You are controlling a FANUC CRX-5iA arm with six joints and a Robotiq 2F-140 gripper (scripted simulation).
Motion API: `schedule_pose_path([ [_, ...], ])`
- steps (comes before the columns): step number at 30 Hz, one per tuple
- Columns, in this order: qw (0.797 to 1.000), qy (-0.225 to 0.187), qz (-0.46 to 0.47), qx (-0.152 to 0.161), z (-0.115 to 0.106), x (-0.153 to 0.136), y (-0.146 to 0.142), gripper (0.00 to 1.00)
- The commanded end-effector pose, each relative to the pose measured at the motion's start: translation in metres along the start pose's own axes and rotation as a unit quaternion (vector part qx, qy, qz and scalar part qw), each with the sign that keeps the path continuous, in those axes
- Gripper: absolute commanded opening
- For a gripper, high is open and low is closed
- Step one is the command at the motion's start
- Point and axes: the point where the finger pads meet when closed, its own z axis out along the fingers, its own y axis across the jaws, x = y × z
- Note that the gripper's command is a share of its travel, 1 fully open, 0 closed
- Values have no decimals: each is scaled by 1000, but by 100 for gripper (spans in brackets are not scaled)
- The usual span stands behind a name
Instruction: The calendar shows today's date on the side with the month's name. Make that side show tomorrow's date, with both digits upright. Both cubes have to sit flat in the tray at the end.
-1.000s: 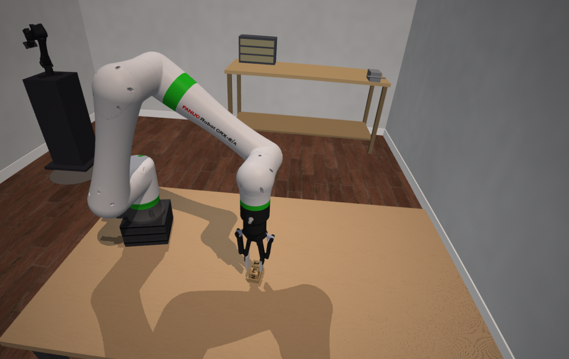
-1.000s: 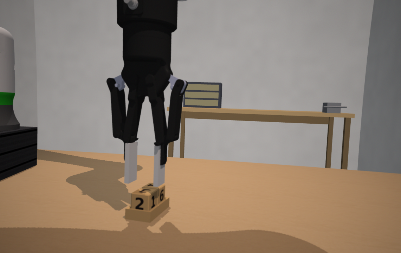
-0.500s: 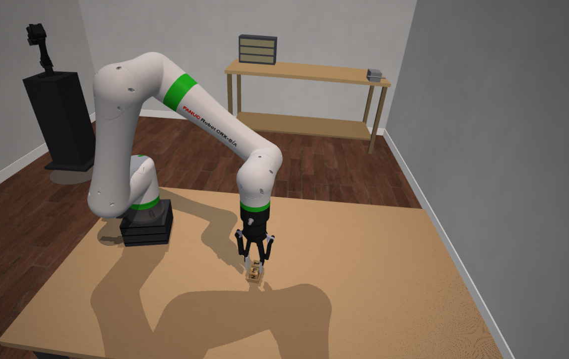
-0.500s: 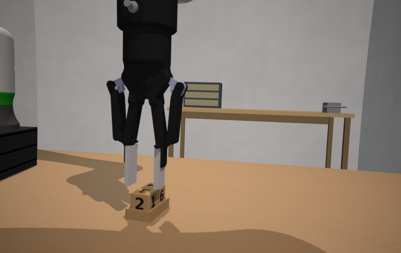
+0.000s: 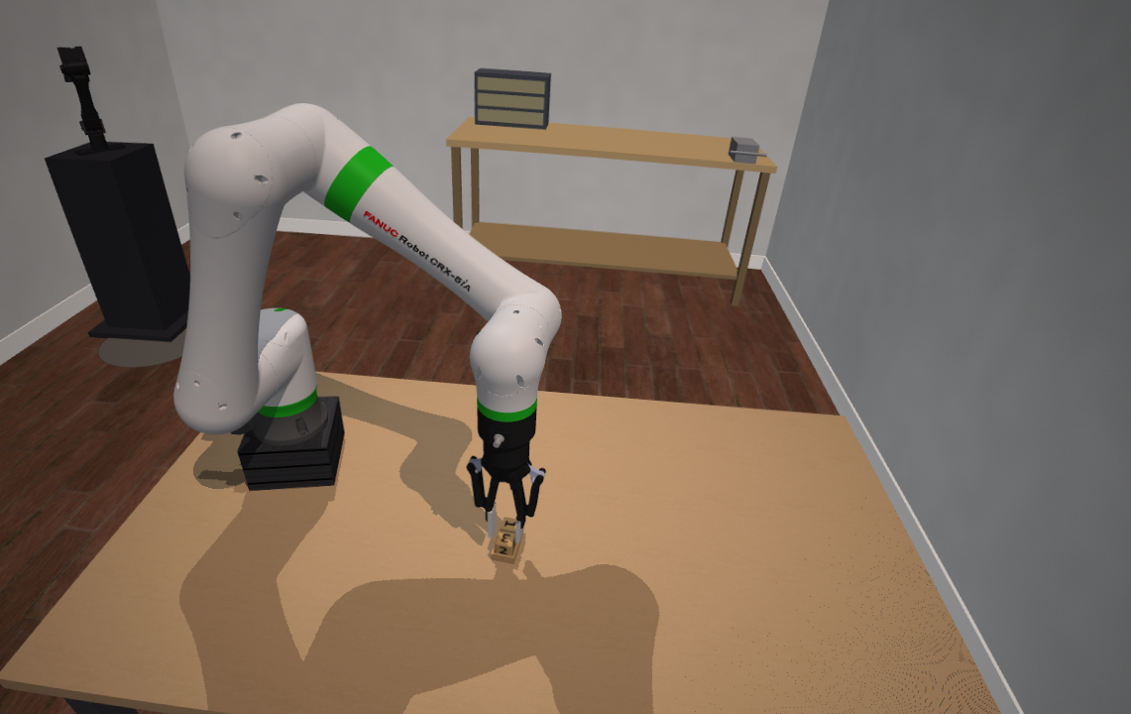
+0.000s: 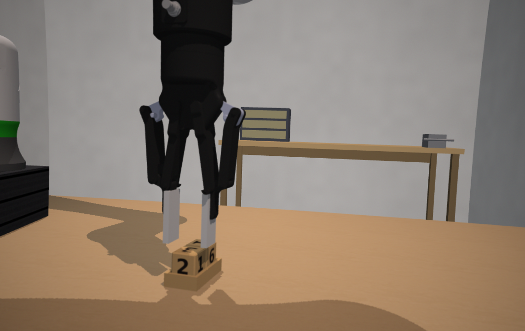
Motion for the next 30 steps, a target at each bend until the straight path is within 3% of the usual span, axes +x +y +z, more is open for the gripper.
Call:
schedule_pose_path([
  [1, 1000, 0, 0, 0, 0, 0, 0, 36],
  [30, 1000, 0, 0, 0, 6, 0, 0, 36],
])
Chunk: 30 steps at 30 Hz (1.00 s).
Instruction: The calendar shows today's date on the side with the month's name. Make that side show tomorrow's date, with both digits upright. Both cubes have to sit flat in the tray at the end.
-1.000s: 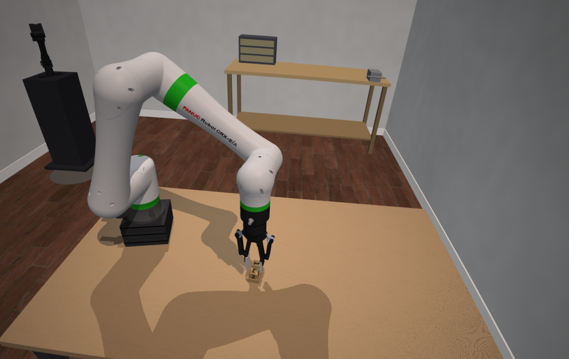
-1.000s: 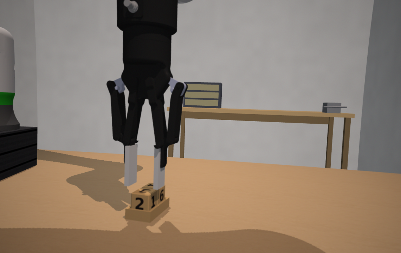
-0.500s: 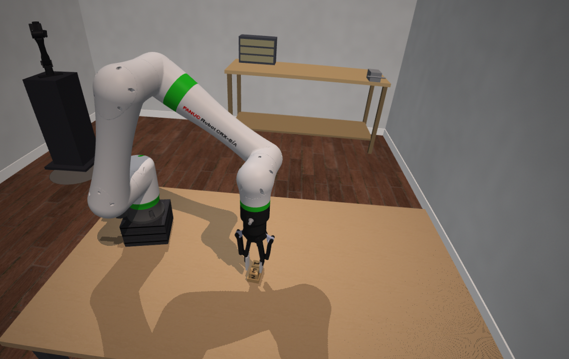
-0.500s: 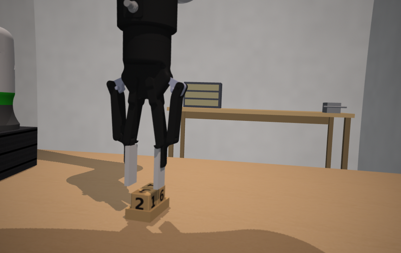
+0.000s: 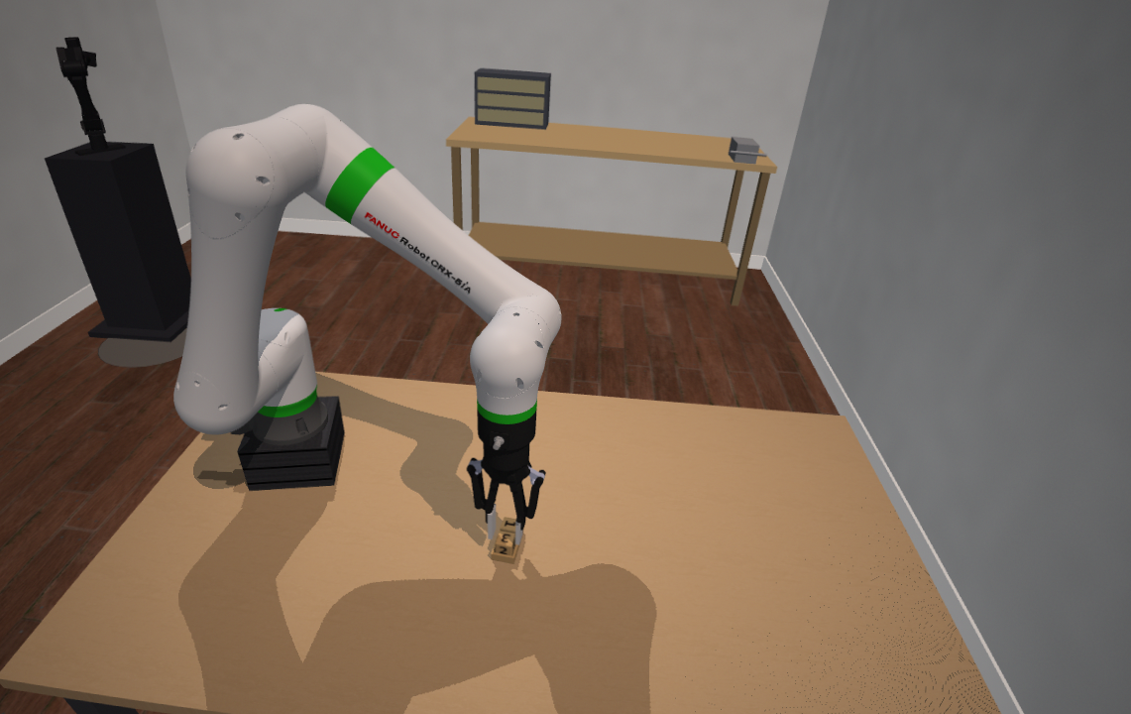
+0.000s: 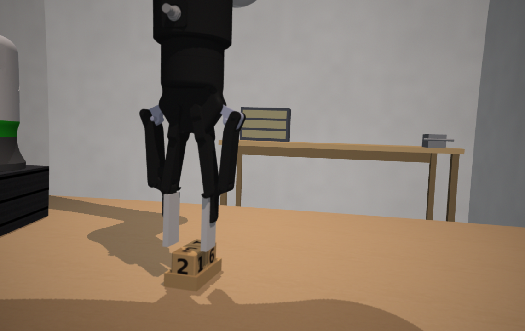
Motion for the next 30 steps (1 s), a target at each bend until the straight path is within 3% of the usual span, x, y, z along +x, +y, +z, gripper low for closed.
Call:
schedule_pose_path([
  [1, 1000, 0, 0, 0, 3, 0, 0, 36],
  [13, 1000, 0, 0, 0, 23, 0, 0, 36],
  [30, 1000, 0, 0, 0, 26, 0, 0, 36],
])
